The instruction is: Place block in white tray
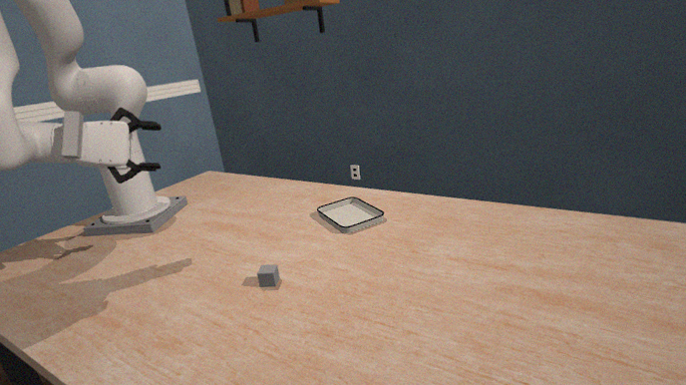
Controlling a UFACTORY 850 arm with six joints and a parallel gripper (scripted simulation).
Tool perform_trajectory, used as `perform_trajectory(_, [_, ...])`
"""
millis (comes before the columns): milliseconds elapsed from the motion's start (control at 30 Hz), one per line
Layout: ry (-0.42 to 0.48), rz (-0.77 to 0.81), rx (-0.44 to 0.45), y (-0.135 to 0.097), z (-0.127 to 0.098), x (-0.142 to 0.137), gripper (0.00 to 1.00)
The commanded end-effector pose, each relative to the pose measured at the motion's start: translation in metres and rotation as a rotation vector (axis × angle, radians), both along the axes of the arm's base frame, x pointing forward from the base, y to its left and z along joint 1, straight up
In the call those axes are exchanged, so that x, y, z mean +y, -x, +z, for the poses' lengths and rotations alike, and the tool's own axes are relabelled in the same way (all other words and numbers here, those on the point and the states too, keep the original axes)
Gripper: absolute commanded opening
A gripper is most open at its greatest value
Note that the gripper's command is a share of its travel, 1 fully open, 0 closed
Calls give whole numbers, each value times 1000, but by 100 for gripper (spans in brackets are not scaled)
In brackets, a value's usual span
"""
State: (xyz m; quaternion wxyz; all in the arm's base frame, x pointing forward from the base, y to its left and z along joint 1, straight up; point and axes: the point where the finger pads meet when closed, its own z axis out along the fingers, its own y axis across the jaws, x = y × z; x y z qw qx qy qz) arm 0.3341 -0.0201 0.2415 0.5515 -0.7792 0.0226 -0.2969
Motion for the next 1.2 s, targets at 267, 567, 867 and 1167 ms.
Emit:
perform_trajectory(267, [0,0,-1,0,0,0,100])
perform_trajectory(567, [1,0,-1,0,0,0,58])
perform_trajectory(867, [204,82,31,-47,-27,3,58])
perform_trajectory(1167, [595,248,95,-136,-80,12,58])
